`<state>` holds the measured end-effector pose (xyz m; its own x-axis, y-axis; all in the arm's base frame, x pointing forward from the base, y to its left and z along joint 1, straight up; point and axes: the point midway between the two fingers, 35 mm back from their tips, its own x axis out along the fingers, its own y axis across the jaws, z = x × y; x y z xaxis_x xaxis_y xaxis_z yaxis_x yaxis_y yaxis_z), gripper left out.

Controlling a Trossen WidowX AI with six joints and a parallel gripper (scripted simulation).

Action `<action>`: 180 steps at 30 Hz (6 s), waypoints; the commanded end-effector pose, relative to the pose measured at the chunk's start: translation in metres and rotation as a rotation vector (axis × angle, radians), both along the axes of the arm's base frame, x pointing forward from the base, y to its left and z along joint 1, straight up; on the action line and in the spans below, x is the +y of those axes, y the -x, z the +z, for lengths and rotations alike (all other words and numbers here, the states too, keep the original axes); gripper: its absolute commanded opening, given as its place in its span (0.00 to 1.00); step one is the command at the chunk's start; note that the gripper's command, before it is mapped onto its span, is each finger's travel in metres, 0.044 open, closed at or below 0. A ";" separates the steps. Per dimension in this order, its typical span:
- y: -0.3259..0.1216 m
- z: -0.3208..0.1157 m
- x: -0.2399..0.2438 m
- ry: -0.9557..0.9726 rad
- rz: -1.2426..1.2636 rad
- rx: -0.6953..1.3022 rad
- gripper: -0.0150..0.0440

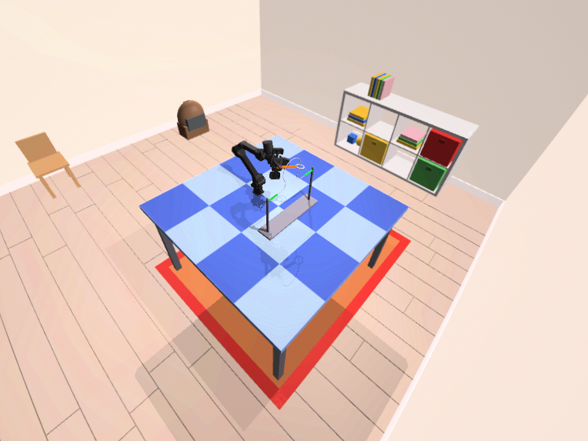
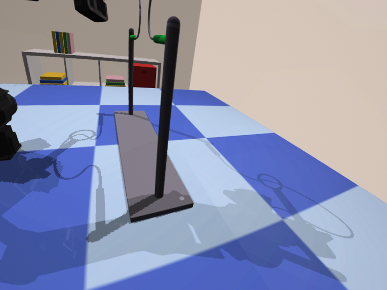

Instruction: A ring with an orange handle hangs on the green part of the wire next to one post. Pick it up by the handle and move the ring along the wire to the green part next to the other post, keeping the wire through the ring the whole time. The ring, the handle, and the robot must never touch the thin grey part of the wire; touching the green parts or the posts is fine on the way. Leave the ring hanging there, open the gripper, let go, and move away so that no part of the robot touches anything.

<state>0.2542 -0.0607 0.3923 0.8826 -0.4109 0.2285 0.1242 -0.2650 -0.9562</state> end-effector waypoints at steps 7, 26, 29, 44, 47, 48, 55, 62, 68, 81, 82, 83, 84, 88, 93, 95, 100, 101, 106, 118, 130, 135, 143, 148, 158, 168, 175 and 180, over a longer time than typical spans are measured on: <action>-0.001 0.002 0.001 0.126 -0.002 0.006 0.00; -0.001 0.000 -0.001 0.259 -0.005 0.005 0.00; -0.001 -0.004 -0.004 0.248 -0.005 0.005 0.00; 0.008 -0.037 -0.013 0.069 -0.086 -0.014 0.00; 0.008 -0.046 -0.016 0.007 -0.086 -0.011 0.00; 0.008 -0.050 -0.016 -0.015 -0.086 -0.009 0.00; 0.008 -0.075 -0.020 -0.179 -0.084 0.000 0.00; 0.007 -0.101 -0.019 -0.351 -0.082 0.010 0.00; 0.007 -0.123 -0.014 -0.501 -0.080 0.019 0.00; 0.007 -0.167 0.006 -0.821 -0.075 0.039 0.00; 0.007 -0.170 0.008 -0.846 -0.074 0.041 0.00; 0.007 -0.173 0.010 -0.871 -0.073 0.042 0.00; 0.007 -0.176 0.013 -0.896 -0.073 0.044 0.00; 0.005 -0.187 0.022 -0.992 -0.053 0.044 0.00; -0.002 -0.201 0.031 -1.098 0.013 0.028 0.00; -0.003 -0.205 0.036 -1.135 0.018 0.028 0.00; -0.003 -0.215 0.050 -1.249 0.023 0.029 0.00; -0.003 -0.217 0.053 -1.272 0.023 0.029 0.00; -0.003 -0.226 0.070 -1.388 0.026 0.030 0.00; -0.002 -0.236 0.107 -1.619 0.031 0.032 0.00; -0.002 -0.238 0.136 -1.757 0.033 0.030 0.00; -0.002 -0.239 0.144 -1.780 0.033 0.028 0.00; -0.002 -0.239 0.155 -1.798 0.032 0.025 0.00; -0.001 -0.239 0.160 -1.801 0.032 0.023 0.00; -0.001 -0.239 0.171 -1.801 0.032 0.020 0.00; -0.001 -0.239 0.181 -1.801 0.032 0.017 0.00; -0.001 -0.239 0.188 -1.801 0.032 0.016 0.00; -0.001 -0.240 0.190 -1.801 0.032 0.016 0.00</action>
<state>0.2548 0.1285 0.1530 0.8915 -0.0999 -0.4418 0.0922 0.9950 -0.0389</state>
